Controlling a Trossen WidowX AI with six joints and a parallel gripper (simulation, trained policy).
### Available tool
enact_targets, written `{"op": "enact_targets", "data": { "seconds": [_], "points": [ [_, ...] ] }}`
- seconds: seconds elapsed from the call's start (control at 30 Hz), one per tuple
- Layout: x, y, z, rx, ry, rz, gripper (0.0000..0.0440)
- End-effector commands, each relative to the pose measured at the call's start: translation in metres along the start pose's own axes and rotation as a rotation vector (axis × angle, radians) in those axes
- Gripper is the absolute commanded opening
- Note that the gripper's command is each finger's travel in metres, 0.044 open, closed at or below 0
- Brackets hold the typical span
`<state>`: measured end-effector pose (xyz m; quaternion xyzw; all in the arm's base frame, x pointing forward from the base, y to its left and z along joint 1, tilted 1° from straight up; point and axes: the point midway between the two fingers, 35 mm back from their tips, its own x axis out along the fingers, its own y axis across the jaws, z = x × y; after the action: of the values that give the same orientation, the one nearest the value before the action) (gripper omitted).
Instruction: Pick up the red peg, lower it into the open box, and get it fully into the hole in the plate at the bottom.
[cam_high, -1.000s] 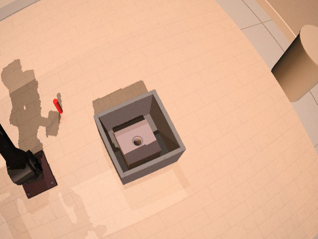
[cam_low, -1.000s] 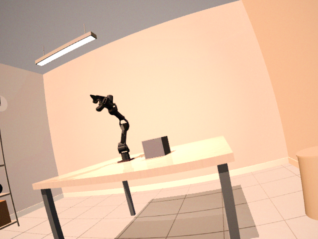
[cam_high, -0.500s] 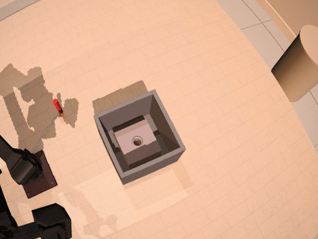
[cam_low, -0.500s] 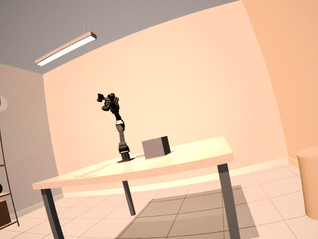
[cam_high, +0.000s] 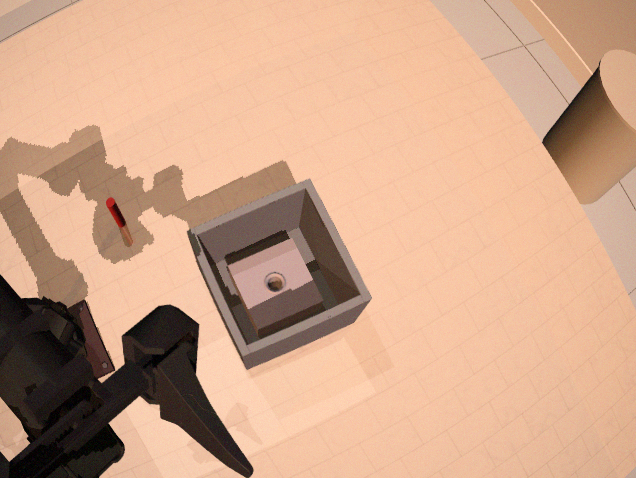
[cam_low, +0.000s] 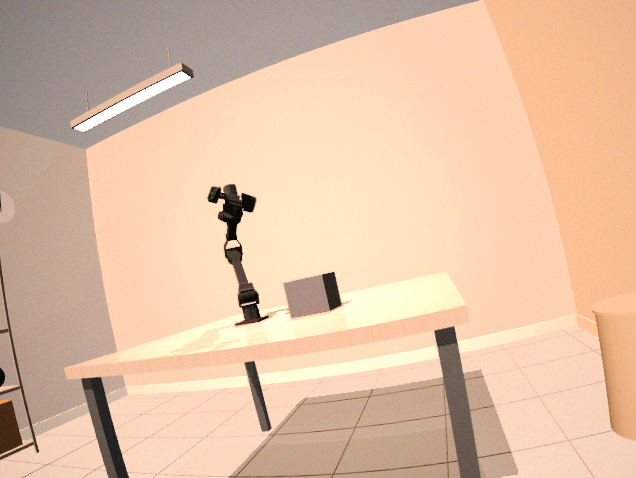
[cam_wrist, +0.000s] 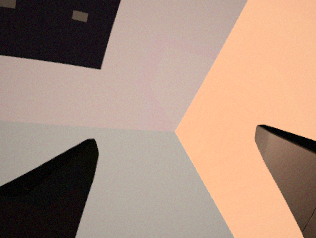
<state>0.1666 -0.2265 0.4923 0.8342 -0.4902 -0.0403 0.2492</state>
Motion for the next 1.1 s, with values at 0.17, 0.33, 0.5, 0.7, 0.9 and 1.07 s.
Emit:
{"op": "enact_targets", "data": {
  "seconds": [0.17, 0.33, 0.5, 0.7, 0.9, 1.07],
  "points": [
    [-0.001, -0.05, -0.007, 0.025, 0.001, -0.208, 0.0438],
    [-0.008, -0.078, -0.011, 0.031, 0.003, -0.323, 0.0435],
    [-0.016, -0.105, -0.015, 0.033, 0.005, -0.437, 0.0432],
    [-0.03, -0.135, -0.019, 0.027, 0.008, -0.571, 0.0428],
    [-0.047, -0.163, -0.022, 0.012, 0.014, -0.703, 0.0423],
    [-0.064, -0.186, -0.023, -0.008, 0.02, -0.811, 0.042]
  ]
}}
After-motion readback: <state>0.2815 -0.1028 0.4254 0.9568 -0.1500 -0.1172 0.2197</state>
